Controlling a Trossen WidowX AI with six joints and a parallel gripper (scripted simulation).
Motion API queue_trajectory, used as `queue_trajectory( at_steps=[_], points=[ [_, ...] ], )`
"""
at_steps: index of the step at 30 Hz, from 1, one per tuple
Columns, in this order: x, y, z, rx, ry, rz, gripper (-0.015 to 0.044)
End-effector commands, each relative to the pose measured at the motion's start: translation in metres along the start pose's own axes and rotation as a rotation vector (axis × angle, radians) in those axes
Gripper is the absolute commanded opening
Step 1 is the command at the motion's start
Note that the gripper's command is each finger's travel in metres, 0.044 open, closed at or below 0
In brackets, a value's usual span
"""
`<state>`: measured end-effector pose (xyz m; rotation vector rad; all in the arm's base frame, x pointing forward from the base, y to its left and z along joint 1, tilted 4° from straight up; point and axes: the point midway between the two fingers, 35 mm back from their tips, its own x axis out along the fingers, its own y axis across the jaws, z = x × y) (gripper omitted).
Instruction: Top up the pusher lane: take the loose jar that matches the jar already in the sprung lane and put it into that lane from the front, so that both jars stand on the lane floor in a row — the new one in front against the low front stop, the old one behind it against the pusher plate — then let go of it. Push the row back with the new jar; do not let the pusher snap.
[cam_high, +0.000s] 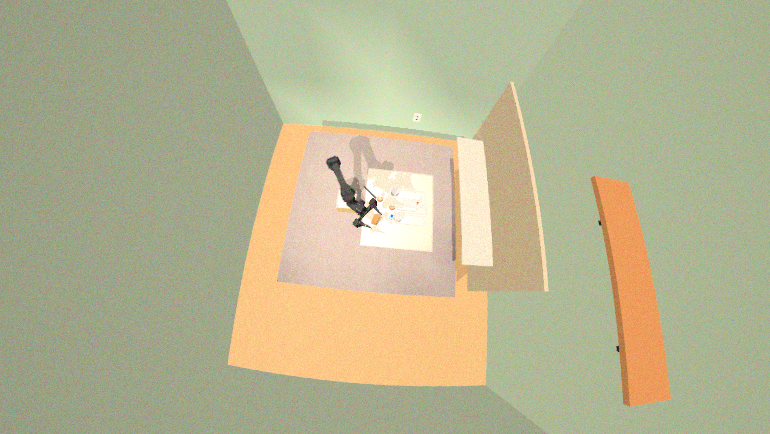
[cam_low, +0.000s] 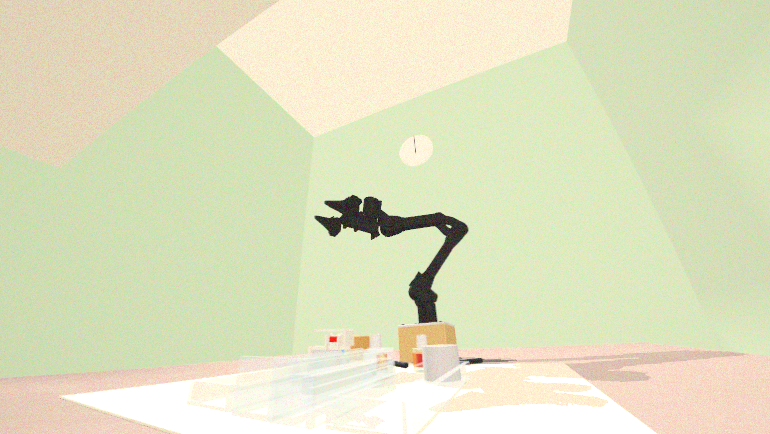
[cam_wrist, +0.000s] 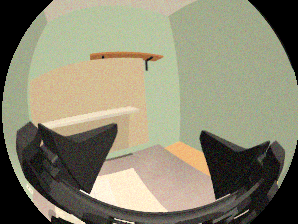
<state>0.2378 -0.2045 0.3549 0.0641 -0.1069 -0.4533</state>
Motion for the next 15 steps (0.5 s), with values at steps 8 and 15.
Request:
queue_trajectory(
  at_steps=[8,15],
  points=[
    [0.031,0.105,-0.150,0.171,0.618,0.196,0.0440],
    [-0.014,0.177,-0.238,0.070,1.043,0.295,0.0440]
  ],
)
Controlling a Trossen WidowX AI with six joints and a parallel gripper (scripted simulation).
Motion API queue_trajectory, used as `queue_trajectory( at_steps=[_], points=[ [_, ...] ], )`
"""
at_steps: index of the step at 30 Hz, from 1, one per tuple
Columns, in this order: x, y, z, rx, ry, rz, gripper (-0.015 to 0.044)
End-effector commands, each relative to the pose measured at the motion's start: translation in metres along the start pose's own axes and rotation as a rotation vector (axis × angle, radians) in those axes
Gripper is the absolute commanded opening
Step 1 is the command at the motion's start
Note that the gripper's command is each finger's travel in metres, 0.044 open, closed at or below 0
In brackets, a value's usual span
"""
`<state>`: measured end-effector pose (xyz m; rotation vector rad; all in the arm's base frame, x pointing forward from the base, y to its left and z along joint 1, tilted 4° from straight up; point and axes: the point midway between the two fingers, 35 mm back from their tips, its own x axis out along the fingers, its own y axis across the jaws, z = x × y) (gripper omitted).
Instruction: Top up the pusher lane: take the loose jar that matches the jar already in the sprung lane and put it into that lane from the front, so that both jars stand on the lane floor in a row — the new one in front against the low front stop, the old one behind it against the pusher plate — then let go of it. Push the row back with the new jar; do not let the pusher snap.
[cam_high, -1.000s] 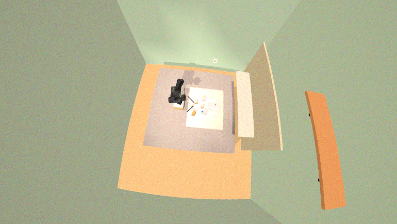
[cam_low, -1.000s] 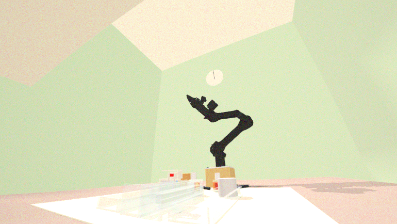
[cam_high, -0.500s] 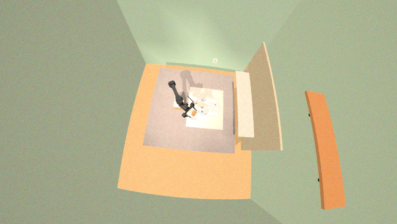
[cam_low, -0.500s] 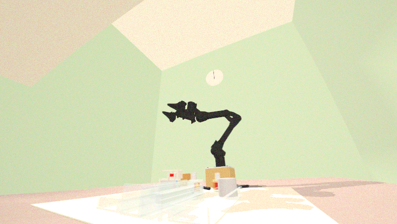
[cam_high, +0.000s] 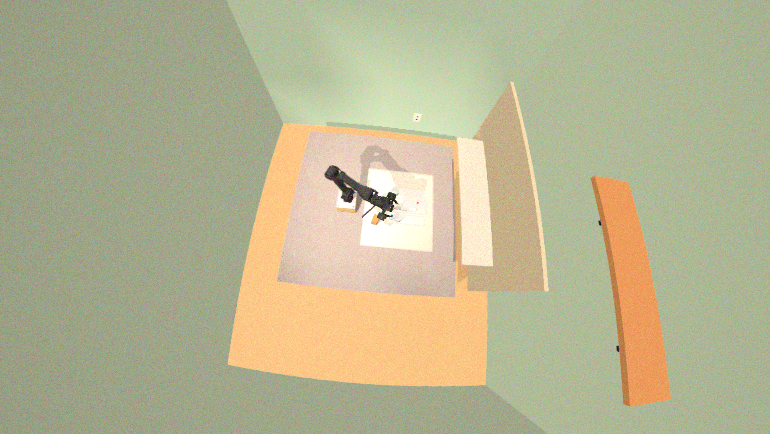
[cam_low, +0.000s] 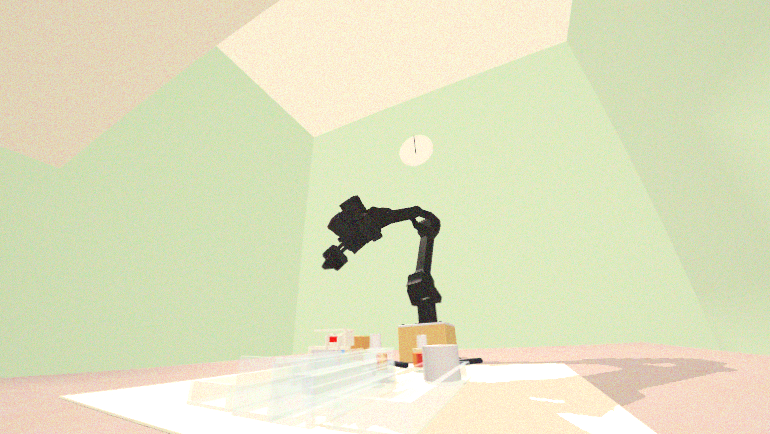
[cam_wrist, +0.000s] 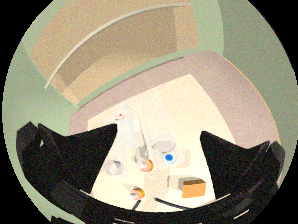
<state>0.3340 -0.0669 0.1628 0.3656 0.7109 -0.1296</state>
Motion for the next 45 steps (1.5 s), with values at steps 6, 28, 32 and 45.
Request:
queue_trajectory(
  at_steps=[6,28,32,45],
  points=[
    [0.027,0.062,-0.129,-0.215,0.554,-0.041,0.0440],
    [0.032,0.066,-0.231,-0.471,0.874,-0.150,0.0440],
    [0.038,0.063,-0.238,-0.471,0.875,-0.150,0.0440],
    [0.049,0.058,-0.250,-0.472,0.875,-0.150,0.0440]
  ],
)
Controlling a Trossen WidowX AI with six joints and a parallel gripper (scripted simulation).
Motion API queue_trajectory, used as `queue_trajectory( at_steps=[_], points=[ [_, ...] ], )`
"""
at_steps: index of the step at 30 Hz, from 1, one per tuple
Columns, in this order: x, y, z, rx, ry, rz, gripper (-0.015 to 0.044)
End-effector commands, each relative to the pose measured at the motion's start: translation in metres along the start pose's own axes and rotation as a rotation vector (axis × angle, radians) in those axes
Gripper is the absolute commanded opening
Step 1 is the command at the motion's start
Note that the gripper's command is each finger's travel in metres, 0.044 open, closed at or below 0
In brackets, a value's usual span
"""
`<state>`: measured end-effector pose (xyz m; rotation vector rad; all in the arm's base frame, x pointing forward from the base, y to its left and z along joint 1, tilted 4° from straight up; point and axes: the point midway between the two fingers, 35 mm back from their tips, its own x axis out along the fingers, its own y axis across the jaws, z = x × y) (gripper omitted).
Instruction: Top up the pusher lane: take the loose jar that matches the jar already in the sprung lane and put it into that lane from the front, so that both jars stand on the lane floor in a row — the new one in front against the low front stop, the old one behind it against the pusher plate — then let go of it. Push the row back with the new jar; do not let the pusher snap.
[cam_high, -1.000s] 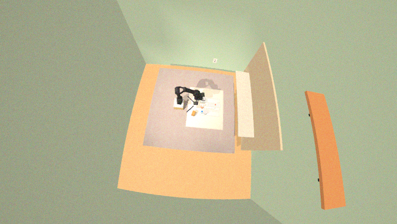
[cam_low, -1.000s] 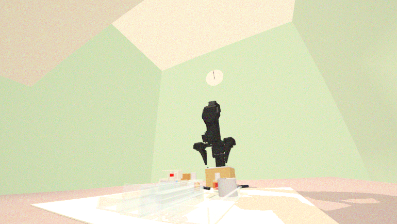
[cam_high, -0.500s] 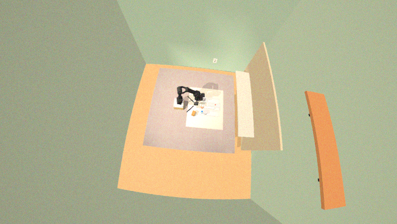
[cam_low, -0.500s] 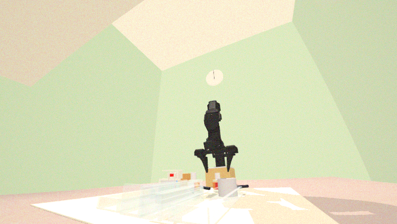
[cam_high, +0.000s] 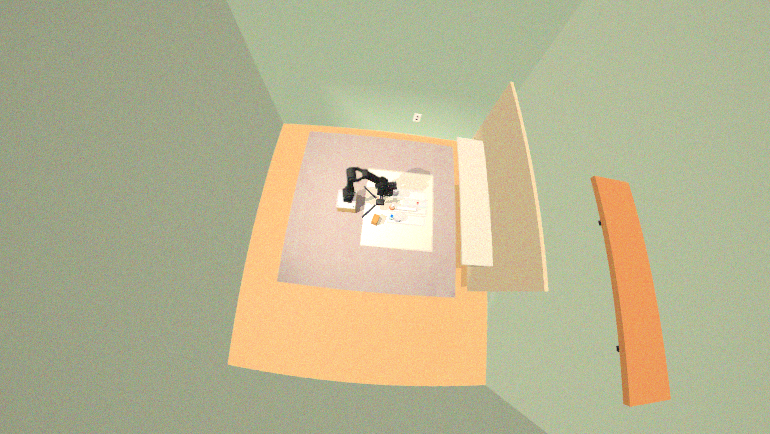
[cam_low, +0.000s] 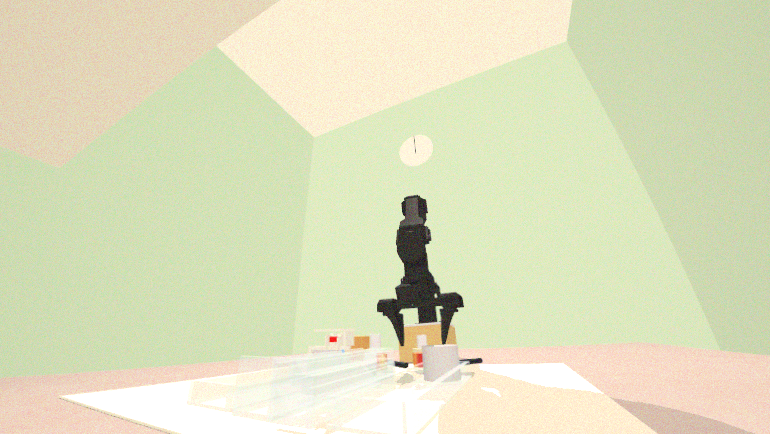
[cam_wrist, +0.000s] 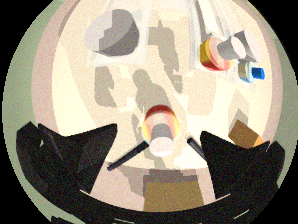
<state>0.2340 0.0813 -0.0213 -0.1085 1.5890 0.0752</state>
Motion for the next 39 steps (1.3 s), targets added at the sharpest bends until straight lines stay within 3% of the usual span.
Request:
queue_trajectory(
  at_steps=[1,12,21,28,34,39],
  points=[
    [0.008,-0.001,-0.002,0.001,0.007,-0.005,0.0440],
    [0.023,-0.001,-0.003,0.001,0.007,-0.005,0.0440],
    [0.023,-0.001,-0.003,0.001,0.007,-0.005,0.0204],
    [0.023,-0.001,-0.003,0.001,0.007,-0.005,0.0157],
    [0.001,-0.002,0.000,0.001,0.007,-0.005,0.0000],
    [-0.033,-0.003,0.001,0.001,0.007,-0.005,0.0000]
  ],
)
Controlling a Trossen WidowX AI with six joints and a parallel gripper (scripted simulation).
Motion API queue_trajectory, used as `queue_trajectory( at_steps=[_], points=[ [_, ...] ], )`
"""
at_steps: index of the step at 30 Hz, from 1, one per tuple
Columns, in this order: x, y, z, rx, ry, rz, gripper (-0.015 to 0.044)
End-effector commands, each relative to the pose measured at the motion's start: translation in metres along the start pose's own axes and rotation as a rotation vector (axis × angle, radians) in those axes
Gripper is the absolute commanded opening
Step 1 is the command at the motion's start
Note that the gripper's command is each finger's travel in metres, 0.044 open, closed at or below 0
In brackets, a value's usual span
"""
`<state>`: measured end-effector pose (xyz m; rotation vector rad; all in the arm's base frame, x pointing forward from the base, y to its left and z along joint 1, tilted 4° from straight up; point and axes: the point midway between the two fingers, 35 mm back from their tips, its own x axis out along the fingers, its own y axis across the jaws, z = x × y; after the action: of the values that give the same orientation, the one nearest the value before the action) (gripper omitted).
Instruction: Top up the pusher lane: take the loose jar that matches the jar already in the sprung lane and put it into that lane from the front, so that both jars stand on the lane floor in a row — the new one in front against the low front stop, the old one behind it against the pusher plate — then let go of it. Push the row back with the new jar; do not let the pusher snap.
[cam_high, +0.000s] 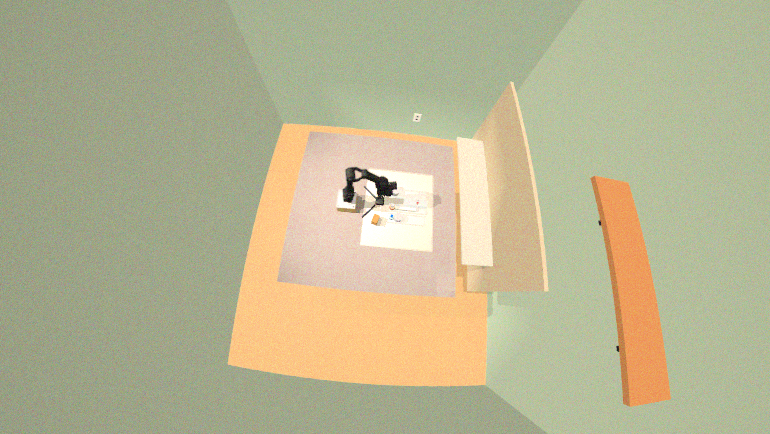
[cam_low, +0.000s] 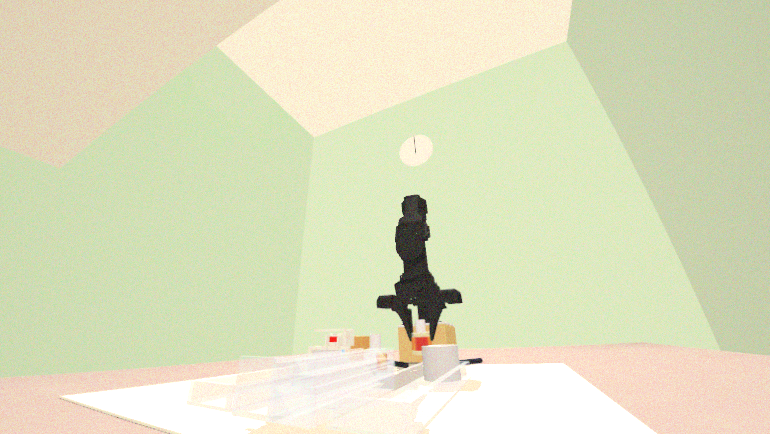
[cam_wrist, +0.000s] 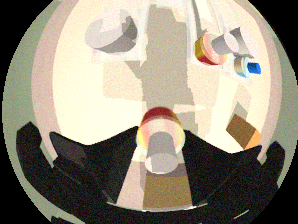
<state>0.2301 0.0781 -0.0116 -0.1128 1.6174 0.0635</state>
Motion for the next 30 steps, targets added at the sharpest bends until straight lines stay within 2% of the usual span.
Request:
queue_trajectory(
  at_steps=[1,7,11,30],
  points=[
    [-0.030,-0.001,0.004,-0.003,-0.022,0.003,0.0000],
    [-0.070,-0.004,-0.004,-0.003,-0.022,0.003,0.0000],
    [-0.074,-0.005,-0.005,-0.003,-0.022,0.003,0.0000],
    [-0.024,-0.060,0.053,0.000,-0.027,-0.003,0.0000]
  ],
)
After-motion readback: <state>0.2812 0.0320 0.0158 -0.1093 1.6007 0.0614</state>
